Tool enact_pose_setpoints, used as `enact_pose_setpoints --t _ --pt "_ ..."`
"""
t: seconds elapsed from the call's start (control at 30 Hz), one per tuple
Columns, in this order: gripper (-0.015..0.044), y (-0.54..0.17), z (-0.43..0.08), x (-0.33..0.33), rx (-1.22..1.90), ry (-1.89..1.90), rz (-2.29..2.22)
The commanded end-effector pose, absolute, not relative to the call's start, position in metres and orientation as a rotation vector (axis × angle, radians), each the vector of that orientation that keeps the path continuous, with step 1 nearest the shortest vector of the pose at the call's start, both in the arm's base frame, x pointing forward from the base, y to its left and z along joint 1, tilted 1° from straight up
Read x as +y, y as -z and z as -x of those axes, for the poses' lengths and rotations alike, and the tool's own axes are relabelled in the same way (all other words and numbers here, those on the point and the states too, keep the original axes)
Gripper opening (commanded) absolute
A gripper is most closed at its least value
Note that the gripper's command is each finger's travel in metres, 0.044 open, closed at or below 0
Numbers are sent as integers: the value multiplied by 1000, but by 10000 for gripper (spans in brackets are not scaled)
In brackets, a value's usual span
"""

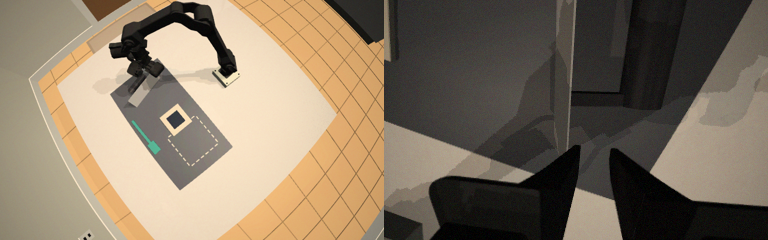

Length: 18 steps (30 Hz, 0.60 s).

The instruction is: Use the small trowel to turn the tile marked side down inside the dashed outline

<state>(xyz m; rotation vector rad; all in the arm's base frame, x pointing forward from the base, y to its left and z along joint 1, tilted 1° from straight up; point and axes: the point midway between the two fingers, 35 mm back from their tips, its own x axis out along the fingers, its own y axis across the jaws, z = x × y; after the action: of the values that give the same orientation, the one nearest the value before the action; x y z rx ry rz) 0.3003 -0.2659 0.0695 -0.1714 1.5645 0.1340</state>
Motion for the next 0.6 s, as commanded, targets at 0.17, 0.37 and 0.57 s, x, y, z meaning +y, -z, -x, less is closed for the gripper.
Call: enact_pose_setpoints --t 0.17,0.37,0.57 --pt "100 -69 -298 -249 1564 -135 166" --pt "100 -69 -296 -240 1564 -136 165" --pt "100 -68 -294 -229 1564 -136 164"
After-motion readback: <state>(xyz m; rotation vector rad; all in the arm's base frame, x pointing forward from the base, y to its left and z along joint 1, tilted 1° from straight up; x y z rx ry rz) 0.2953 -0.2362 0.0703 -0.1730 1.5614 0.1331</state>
